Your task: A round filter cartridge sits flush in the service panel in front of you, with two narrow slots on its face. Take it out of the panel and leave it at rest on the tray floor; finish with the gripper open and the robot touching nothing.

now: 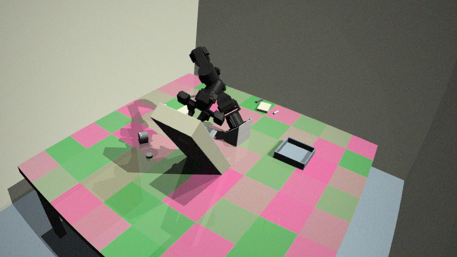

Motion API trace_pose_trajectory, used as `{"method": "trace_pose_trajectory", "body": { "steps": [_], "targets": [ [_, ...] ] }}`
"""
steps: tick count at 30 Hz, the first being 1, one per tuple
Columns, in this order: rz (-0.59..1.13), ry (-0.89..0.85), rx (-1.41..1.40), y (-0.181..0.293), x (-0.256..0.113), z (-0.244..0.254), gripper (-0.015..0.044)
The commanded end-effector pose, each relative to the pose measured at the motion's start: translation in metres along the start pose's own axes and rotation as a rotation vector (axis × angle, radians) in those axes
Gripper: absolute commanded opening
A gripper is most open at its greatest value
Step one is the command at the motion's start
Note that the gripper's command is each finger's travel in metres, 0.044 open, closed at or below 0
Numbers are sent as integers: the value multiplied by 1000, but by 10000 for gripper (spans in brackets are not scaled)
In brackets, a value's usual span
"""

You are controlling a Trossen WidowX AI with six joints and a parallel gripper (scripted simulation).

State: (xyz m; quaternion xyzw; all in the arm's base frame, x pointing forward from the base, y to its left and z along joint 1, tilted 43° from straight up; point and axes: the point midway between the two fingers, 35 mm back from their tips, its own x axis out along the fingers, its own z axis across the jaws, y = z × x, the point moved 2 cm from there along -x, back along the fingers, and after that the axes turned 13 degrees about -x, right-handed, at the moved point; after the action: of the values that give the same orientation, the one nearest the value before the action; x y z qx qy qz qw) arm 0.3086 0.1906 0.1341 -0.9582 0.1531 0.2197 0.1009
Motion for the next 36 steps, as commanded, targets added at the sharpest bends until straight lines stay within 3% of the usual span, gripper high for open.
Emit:
{"method": "trace_pose_trajectory", "body": {
  "steps": [1,34,36],
  "targets": [
    [14,-9,28,2,12,-1,0],
    [14,-9,28,2,12,-1,0],
    [1,-3,5,-1,-3,0,0]
  ]
}}
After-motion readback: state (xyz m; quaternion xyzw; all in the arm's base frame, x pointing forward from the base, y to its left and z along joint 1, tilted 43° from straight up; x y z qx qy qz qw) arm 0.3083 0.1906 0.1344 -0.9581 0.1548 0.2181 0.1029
